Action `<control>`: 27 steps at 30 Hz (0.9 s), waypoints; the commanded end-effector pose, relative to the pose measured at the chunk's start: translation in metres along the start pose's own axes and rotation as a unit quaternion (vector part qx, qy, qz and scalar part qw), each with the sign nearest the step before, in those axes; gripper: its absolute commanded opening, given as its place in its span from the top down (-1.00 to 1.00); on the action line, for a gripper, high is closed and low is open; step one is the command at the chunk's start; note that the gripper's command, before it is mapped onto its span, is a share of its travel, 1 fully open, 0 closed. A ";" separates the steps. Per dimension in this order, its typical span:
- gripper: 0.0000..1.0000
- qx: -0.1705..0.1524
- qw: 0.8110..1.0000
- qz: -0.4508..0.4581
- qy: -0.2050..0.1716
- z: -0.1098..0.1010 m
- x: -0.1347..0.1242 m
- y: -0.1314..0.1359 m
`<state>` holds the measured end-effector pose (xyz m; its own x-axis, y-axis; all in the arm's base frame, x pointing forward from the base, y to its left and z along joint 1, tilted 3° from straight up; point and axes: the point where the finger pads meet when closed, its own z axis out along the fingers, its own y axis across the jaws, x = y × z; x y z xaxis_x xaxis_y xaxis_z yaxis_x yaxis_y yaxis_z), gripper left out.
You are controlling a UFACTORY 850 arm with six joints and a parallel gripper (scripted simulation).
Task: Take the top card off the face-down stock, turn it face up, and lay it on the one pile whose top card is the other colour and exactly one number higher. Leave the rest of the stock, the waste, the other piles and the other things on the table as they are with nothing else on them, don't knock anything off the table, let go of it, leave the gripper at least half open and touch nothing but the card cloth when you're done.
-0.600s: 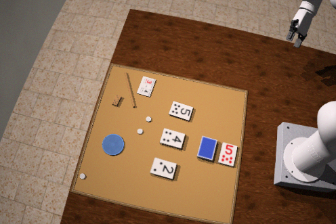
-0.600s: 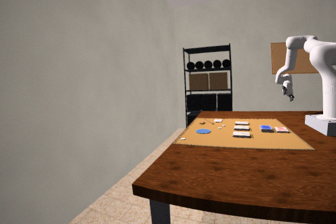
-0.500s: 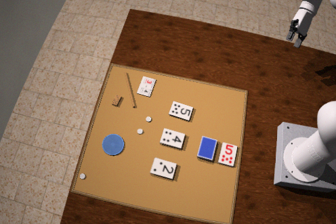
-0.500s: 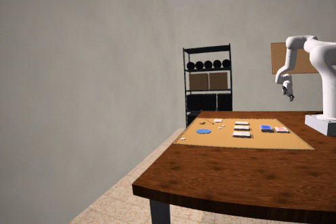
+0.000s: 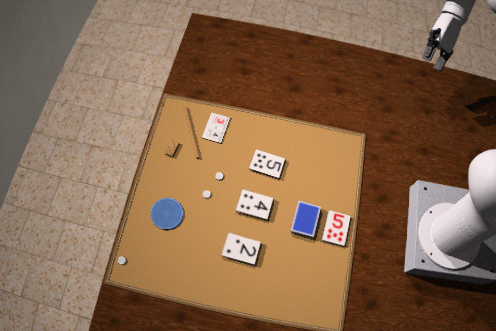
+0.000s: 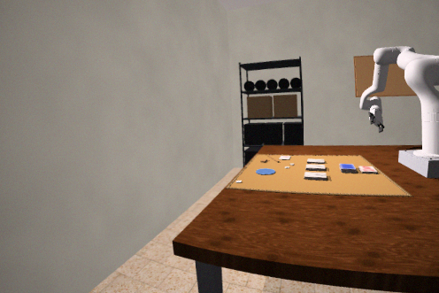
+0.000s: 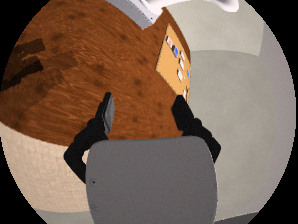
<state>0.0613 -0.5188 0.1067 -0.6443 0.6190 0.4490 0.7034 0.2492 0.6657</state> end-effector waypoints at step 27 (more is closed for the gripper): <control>-1.00 0.297 0.912 -0.249 0.134 0.150 -0.067 0.116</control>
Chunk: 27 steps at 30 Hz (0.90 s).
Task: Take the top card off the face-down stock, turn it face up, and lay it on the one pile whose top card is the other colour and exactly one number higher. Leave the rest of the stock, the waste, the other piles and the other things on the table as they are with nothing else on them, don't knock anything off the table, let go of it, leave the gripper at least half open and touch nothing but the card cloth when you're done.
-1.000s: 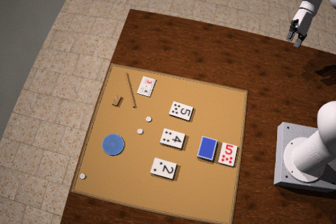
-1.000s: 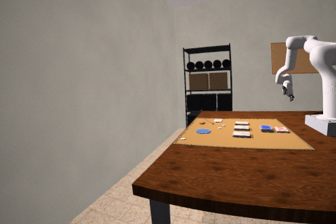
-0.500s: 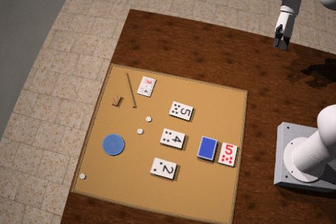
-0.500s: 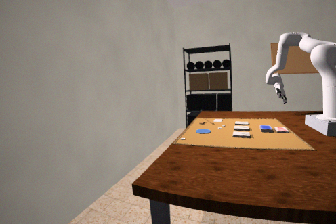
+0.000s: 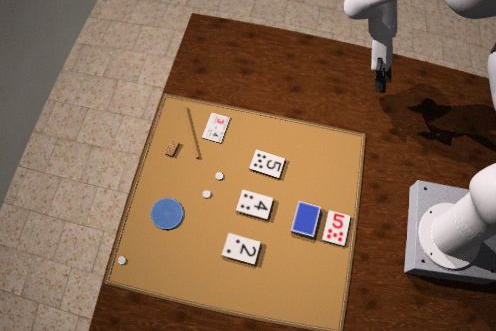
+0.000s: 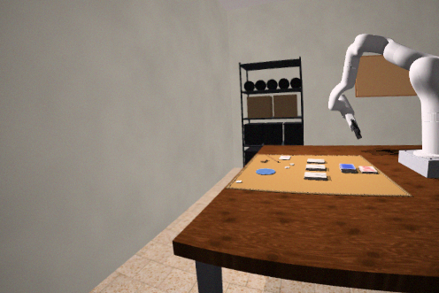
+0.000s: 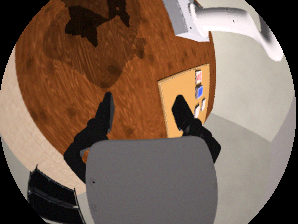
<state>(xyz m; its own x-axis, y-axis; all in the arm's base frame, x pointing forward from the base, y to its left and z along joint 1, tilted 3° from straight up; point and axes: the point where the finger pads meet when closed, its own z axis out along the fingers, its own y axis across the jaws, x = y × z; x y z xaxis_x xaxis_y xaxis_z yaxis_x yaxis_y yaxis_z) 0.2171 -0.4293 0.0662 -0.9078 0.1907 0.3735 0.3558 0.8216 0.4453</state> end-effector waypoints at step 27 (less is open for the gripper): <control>-1.00 0.263 0.879 -0.393 0.062 0.075 -0.108 0.181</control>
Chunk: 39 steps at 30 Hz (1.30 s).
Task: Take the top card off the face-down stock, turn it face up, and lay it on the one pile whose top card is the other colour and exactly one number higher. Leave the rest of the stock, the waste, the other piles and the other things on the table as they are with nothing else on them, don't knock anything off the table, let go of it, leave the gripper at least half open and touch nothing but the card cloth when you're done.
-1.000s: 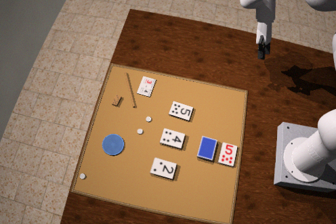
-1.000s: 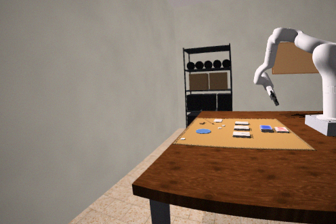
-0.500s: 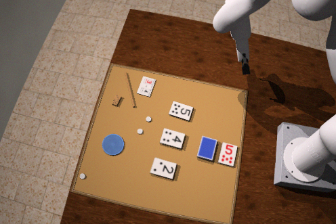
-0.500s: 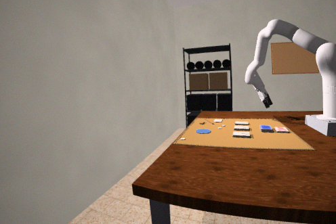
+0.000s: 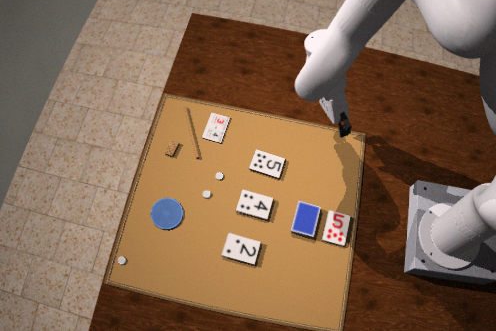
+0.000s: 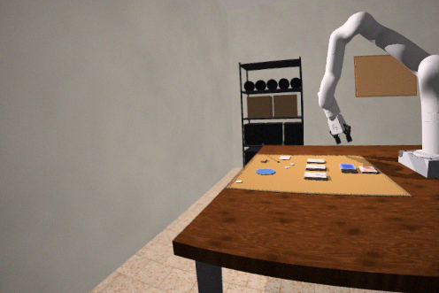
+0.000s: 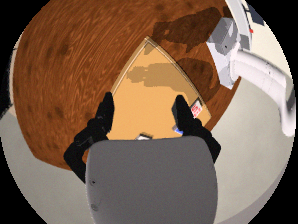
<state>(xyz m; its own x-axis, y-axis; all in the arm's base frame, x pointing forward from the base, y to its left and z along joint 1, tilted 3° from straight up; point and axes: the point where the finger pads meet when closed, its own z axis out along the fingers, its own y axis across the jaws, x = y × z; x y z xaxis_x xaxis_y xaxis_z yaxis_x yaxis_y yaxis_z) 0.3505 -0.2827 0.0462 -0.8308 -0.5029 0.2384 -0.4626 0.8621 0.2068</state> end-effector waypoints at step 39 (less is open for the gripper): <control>-1.00 0.173 0.872 -0.455 -0.048 0.000 -0.165 0.189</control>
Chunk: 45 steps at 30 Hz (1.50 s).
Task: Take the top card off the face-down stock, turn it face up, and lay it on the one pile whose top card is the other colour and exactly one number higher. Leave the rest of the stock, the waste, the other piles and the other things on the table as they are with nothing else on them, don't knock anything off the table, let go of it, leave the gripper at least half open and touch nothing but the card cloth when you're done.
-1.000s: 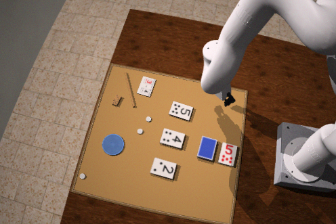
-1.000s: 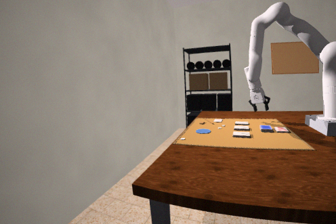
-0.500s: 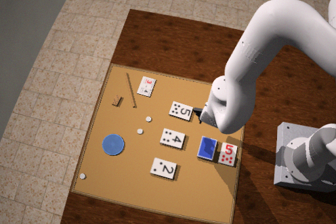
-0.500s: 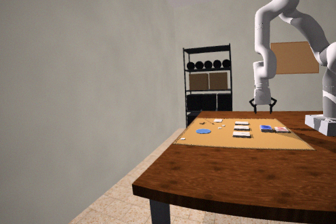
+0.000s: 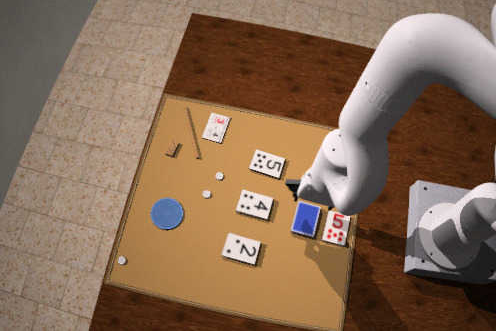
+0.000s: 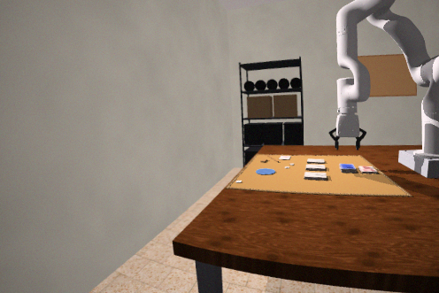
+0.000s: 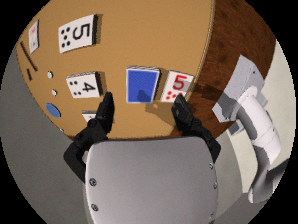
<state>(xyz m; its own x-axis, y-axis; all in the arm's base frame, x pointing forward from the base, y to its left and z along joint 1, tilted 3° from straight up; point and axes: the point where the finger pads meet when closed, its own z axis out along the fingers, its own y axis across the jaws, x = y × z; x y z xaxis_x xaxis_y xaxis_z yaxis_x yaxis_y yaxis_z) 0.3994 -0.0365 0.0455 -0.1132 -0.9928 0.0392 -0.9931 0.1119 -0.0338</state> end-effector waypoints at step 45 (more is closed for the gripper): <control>-1.00 0.000 0.750 -0.662 0.002 0.002 0.000 0.001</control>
<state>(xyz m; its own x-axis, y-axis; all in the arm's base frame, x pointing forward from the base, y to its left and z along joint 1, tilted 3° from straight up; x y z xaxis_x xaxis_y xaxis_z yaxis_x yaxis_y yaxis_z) 0.3981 -0.0365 0.0435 0.9427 -0.3308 0.0431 -0.3323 -0.9426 0.0323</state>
